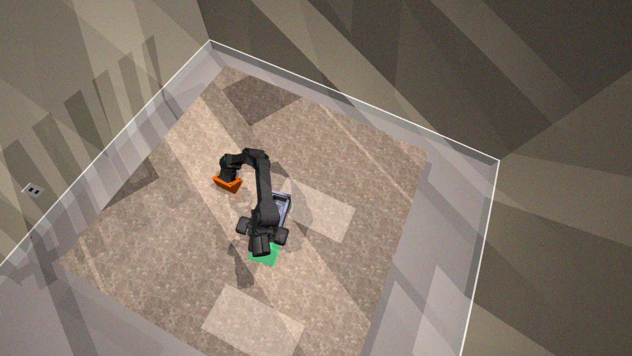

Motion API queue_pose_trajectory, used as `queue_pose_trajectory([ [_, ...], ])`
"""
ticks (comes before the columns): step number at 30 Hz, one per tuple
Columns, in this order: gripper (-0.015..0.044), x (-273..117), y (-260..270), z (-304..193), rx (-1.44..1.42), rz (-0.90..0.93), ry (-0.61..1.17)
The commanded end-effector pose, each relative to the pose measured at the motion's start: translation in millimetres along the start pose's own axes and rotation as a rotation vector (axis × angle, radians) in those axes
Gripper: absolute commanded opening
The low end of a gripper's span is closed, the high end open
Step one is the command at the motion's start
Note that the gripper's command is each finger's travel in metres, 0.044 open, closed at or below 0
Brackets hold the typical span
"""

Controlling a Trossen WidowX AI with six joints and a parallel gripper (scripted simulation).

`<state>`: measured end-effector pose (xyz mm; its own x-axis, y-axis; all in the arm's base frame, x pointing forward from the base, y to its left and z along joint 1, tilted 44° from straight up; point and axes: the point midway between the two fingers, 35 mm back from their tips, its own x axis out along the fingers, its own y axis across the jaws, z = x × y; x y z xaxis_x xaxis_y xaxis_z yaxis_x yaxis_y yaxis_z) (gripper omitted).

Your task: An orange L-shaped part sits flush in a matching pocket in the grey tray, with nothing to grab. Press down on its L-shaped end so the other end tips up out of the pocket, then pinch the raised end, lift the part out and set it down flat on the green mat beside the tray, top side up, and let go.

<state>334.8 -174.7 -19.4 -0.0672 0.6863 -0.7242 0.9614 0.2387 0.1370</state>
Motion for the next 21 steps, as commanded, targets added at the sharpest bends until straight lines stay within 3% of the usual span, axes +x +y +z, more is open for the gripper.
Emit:
queue_pose_trajectory([
  [1, 0.0, -0.2, -2.3, 16.0, -0.004, -0.004, -0.004],
  [21, 0.0, 12.8, -5.2, 37.0, -0.005, -0.001, -0.008],
])
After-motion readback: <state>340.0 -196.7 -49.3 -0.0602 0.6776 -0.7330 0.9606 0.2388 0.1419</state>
